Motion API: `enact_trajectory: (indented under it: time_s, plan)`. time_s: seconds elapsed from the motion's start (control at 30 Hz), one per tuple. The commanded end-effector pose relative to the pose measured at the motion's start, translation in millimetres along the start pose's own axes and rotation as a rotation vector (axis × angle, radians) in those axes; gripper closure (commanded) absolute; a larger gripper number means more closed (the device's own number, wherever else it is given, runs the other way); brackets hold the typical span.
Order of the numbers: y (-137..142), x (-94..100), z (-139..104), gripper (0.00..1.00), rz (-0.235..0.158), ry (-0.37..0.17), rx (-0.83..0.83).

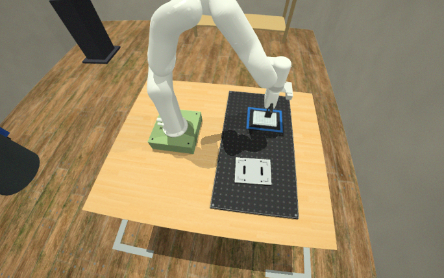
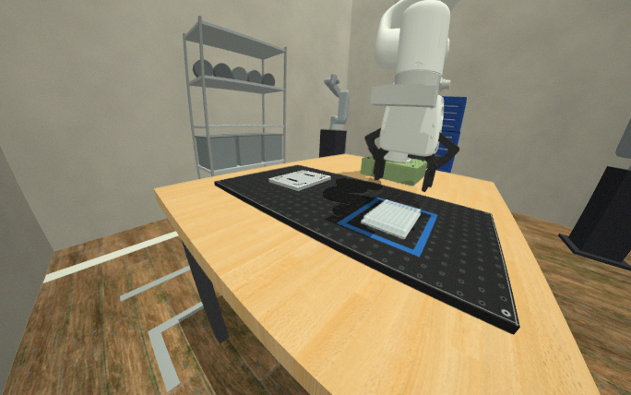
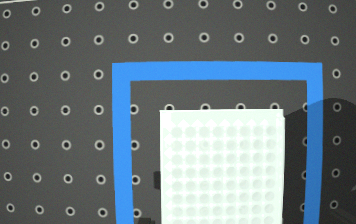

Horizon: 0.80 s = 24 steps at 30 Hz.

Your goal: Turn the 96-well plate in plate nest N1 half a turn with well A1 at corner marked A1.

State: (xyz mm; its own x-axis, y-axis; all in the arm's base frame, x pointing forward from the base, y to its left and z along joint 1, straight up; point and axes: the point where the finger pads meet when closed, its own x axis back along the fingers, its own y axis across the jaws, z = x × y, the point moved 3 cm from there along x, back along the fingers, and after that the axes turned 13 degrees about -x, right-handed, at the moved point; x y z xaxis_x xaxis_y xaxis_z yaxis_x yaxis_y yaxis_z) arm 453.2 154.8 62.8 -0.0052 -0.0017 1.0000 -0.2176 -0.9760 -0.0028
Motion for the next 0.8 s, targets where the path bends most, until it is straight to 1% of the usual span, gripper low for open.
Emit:
enact_trajectory:
  time_s: [0.0, 0.17, 0.77]
  plan:
    - [-1.0, 12.9, 1.3, 0.00, 0.001, 0.006, 0.000]
    - [-1.0, 25.3, 1.3, 0.00, 0.001, 0.006, 0.000]
    - [-1.0, 25.3, 1.3, 0.00, 0.001, 0.006, 0.000]
